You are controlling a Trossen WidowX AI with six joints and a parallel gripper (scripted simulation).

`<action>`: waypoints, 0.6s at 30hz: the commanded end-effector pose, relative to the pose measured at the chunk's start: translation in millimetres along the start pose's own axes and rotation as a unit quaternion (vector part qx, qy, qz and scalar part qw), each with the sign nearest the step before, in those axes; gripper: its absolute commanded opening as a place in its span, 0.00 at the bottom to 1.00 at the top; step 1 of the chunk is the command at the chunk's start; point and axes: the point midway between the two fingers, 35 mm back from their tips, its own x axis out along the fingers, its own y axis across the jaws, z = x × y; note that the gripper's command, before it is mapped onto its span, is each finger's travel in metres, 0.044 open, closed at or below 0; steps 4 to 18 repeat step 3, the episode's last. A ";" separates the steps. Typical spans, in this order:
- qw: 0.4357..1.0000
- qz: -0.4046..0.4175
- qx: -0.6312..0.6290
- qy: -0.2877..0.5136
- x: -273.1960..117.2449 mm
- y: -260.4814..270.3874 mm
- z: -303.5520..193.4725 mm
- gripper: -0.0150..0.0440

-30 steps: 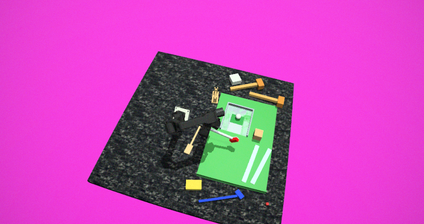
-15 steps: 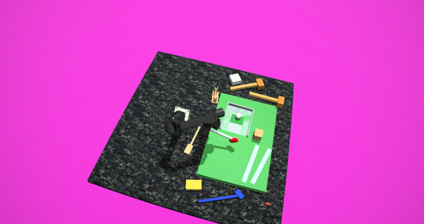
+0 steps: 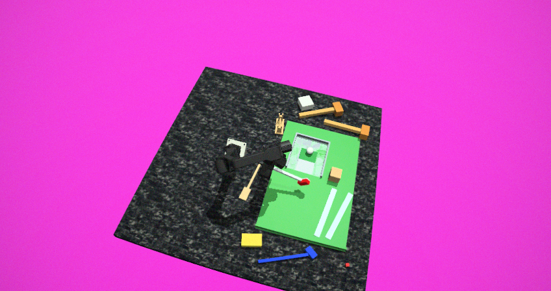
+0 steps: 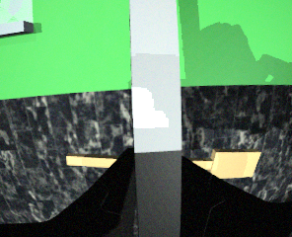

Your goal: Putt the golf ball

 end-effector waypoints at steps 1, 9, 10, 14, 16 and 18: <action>1.000 0.000 -0.001 -0.003 -0.3 0.2 0.5 0.25; 1.000 0.000 -0.001 -0.003 -0.3 0.2 0.5 0.25; 1.000 0.000 -0.001 -0.003 -0.3 0.2 0.5 0.25; 1.000 0.000 -0.001 -0.003 -0.3 0.2 0.5 0.25; 1.000 0.000 -0.001 -0.003 -0.3 0.2 0.5 0.25; 1.000 0.000 -0.001 -0.003 -0.3 0.2 0.5 0.25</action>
